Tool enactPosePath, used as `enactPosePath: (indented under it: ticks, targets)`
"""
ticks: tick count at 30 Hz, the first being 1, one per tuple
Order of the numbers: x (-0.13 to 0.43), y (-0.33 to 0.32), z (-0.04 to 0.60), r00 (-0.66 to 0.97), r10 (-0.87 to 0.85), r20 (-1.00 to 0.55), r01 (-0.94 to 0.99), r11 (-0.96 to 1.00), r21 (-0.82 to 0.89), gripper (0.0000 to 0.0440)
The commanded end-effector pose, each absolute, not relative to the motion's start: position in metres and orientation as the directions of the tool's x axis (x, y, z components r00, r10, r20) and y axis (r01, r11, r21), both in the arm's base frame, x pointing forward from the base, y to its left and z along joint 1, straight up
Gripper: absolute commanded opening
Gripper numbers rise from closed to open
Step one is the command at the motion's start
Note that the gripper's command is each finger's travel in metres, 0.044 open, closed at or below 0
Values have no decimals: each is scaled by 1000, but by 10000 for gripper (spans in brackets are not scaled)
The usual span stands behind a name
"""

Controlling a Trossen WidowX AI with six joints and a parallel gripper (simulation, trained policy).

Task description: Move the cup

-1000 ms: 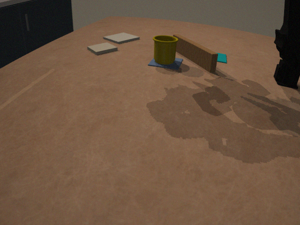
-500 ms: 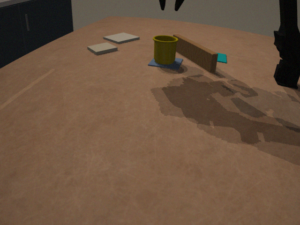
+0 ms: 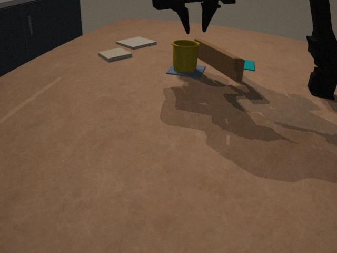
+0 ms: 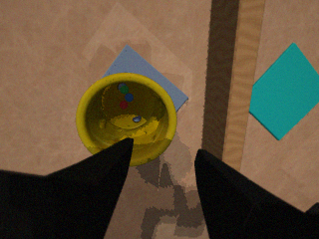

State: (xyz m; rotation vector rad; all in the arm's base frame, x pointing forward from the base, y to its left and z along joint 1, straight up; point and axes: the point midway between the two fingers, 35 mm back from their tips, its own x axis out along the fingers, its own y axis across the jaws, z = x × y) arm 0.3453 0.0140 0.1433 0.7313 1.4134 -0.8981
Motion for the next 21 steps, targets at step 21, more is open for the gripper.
enactPosePath:
  ticks: [21]
  targets:
    - [337,9,64,-138,-110,-984,821,544,-176,98]
